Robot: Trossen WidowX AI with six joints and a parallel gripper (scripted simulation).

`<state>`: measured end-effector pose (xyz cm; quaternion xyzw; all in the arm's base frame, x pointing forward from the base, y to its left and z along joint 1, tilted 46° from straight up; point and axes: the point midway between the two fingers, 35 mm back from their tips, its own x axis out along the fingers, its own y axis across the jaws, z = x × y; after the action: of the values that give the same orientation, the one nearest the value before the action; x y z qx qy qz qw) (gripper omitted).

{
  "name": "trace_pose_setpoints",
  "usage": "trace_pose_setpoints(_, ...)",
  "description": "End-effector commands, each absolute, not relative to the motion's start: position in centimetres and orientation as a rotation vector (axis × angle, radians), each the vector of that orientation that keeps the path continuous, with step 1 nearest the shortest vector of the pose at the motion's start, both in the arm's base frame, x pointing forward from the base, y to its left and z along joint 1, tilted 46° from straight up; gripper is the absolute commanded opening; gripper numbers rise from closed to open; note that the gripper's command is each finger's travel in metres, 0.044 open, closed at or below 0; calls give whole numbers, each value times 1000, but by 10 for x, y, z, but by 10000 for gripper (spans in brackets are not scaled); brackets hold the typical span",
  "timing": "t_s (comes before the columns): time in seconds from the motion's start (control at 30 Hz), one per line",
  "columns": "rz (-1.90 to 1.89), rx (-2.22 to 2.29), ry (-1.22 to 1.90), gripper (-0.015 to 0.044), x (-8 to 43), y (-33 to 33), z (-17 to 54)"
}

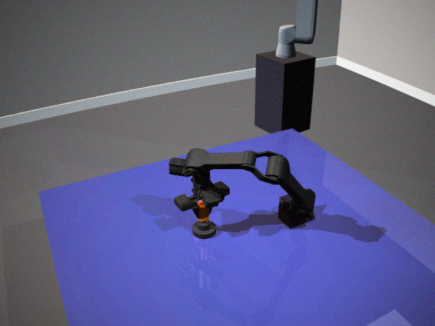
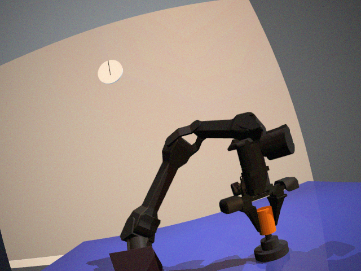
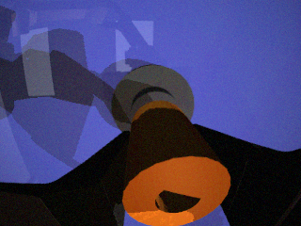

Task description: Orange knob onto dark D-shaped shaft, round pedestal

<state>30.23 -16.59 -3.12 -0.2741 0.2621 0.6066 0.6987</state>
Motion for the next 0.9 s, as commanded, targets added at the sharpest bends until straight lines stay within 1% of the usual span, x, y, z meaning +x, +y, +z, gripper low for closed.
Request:
trace_pose_setpoints(0.0,1349,-616,581,0,304,-166,-32)
trace_pose_setpoints(0.5,1350,-616,581,0,301,-167,-27)
trace_pose_setpoints(0.73,1418,-777,450,0,300,-167,-25)
trace_pose_setpoints(0.87,1421,-785,443,0,300,-167,-26)
